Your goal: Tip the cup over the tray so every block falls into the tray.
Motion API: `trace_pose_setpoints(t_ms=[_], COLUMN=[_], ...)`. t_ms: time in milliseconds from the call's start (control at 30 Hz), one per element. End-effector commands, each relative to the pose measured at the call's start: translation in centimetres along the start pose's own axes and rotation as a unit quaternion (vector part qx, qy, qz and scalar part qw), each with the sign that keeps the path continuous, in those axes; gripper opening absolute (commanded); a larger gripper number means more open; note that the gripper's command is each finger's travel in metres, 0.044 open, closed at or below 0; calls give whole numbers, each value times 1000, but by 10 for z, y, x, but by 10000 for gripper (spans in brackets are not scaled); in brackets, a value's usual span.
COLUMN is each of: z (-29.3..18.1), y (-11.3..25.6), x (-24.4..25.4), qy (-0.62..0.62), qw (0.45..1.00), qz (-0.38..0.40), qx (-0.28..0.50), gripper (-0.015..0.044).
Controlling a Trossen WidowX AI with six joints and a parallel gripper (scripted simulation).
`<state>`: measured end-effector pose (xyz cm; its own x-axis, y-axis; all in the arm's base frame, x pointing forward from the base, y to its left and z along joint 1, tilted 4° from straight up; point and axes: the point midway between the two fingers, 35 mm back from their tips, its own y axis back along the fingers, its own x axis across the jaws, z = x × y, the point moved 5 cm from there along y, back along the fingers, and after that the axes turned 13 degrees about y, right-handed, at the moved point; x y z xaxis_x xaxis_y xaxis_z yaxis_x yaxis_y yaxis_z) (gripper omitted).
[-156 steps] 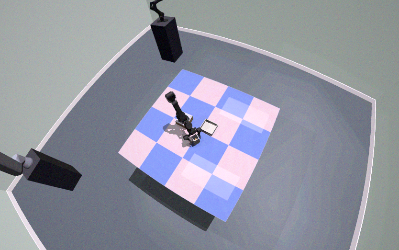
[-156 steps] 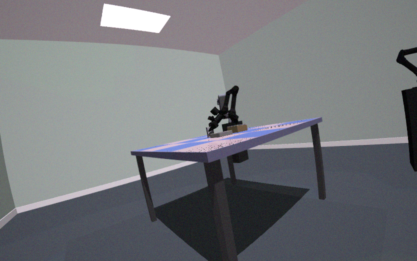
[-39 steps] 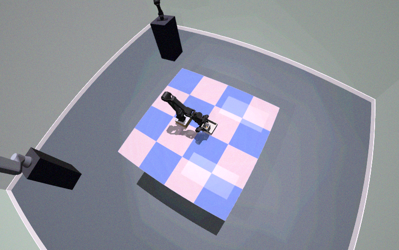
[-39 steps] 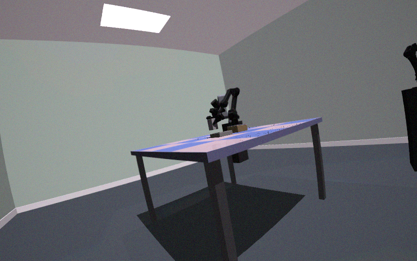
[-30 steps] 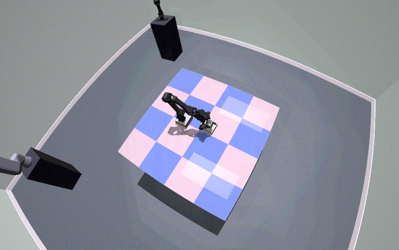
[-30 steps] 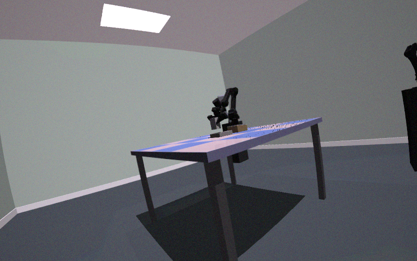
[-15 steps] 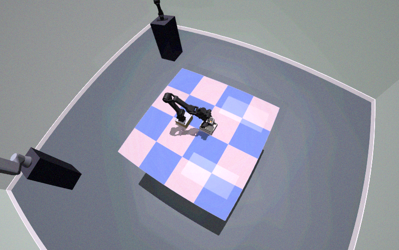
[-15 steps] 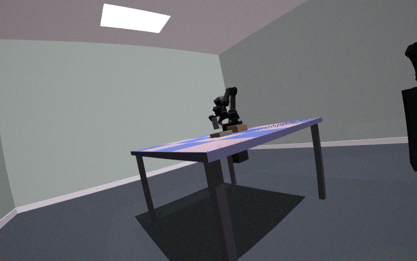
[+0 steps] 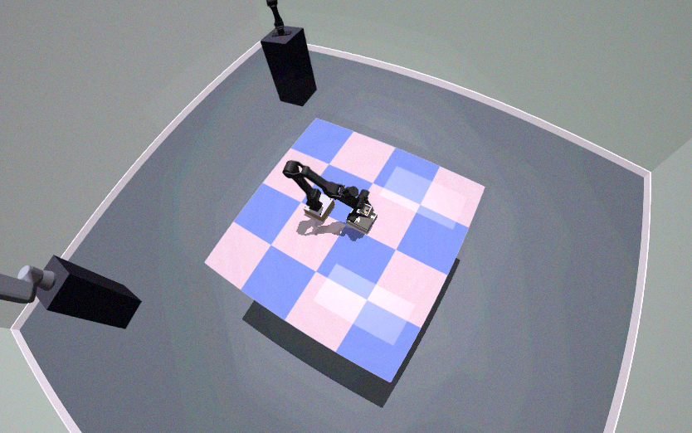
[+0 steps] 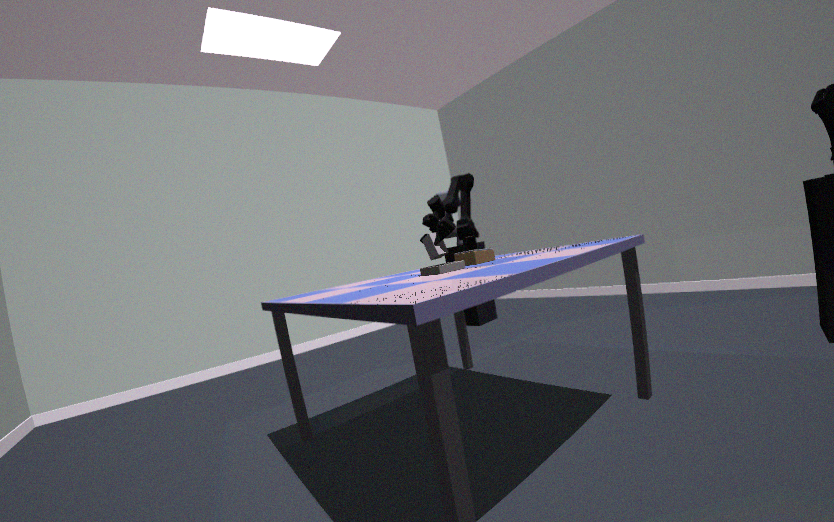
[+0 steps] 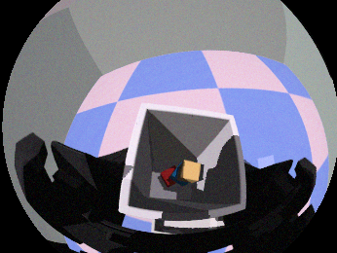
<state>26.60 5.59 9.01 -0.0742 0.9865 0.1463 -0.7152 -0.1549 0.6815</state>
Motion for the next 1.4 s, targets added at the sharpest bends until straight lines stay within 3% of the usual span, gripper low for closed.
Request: trace_pose_setpoints(t_ms=[0, 667, 1367], z=[0, -2, -4], y=[-1, -6, -11], x=[1, 1, 0], qy=[-46, -262, -475], qw=[999, 965, 880], qz=[2, 2, 3], qx=[-1, -1, 0], gripper=[0, 0, 0])
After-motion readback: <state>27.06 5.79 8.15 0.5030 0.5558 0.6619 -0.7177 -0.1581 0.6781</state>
